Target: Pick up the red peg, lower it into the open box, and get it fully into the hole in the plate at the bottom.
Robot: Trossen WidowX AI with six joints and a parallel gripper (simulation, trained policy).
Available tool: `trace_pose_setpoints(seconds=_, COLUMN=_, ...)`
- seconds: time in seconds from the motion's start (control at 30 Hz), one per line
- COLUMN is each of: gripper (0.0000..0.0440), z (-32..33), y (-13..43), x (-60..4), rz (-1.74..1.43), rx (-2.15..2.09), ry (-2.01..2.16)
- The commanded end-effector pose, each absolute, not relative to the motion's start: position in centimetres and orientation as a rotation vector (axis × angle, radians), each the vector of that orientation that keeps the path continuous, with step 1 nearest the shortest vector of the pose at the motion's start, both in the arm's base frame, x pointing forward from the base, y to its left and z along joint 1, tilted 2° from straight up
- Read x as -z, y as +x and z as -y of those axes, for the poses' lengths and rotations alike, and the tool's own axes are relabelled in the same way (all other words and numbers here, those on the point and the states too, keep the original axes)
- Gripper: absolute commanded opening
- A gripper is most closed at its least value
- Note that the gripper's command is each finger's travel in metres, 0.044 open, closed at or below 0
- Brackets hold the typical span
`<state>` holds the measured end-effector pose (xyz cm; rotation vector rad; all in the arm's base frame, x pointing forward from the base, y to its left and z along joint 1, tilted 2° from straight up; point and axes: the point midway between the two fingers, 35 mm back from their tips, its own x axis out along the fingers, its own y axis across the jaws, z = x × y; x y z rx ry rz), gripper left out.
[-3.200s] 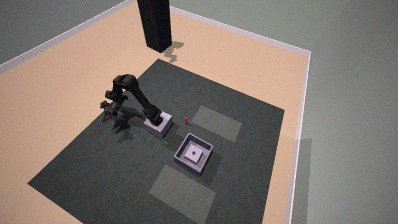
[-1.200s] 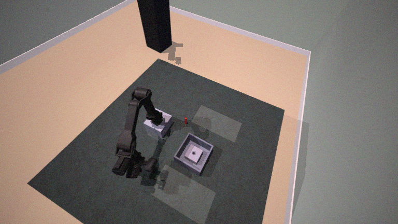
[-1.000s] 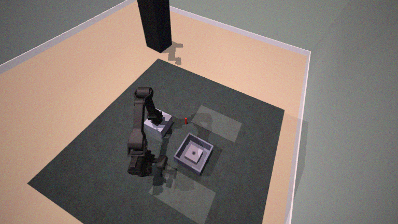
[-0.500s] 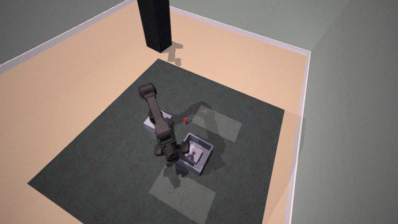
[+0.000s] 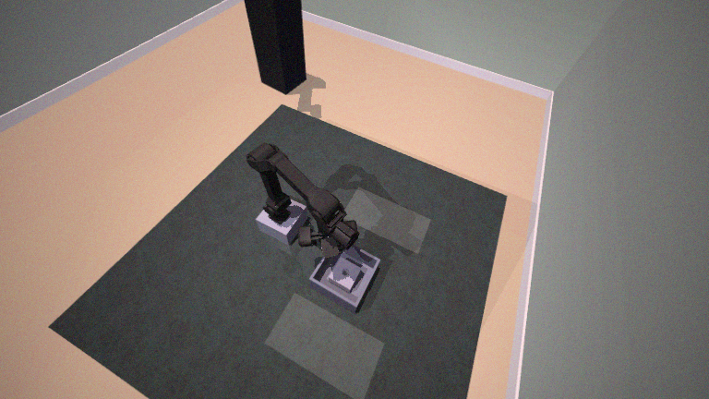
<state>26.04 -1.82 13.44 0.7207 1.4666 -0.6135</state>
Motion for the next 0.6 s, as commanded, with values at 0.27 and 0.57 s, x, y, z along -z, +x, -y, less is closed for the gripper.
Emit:
trace_pose_setpoints(seconds=0.27, gripper=0.044, z=-4.7, y=21.5, x=-13.0, rz=-1.602, rx=0.72, ry=0.588)
trace_pose_setpoints(seconds=0.57, gripper=0.044, z=-7.8, y=18.0, x=-11.9, rz=-1.656, rx=0.821, ry=0.48)
